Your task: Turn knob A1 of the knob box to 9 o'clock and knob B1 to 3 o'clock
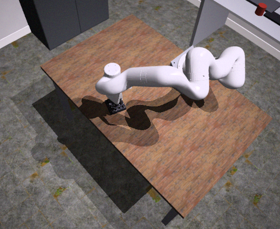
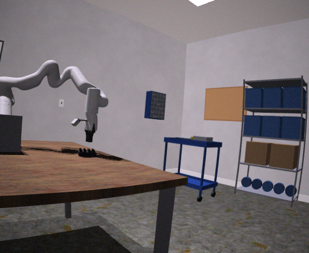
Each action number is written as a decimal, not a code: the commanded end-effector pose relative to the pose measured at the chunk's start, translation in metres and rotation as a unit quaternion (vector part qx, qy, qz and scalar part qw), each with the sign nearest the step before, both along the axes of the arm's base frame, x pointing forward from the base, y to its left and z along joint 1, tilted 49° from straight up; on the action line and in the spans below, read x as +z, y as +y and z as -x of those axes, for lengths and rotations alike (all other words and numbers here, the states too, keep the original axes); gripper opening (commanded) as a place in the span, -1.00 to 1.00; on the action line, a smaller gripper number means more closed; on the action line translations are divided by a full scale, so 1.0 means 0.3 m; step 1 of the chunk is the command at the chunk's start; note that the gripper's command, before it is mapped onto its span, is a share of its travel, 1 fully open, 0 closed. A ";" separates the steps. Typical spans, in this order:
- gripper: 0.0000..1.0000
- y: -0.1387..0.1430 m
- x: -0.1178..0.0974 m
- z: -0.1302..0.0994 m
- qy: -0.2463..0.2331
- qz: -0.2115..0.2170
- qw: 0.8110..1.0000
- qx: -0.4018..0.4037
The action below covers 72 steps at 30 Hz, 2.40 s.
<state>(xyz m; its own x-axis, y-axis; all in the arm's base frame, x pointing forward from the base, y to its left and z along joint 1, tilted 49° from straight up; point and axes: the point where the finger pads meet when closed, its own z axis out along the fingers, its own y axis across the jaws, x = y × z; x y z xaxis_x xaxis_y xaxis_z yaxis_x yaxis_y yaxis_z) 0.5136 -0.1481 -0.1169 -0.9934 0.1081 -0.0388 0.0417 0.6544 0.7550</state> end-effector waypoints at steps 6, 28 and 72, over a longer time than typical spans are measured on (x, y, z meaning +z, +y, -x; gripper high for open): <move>-0.61 -0.009 0.007 -0.001 -0.129 0.019 0.986 0.105; -0.61 -0.018 0.015 0.000 -0.314 0.047 0.910 0.268; -0.61 -0.017 0.014 0.000 -0.315 0.047 0.909 0.268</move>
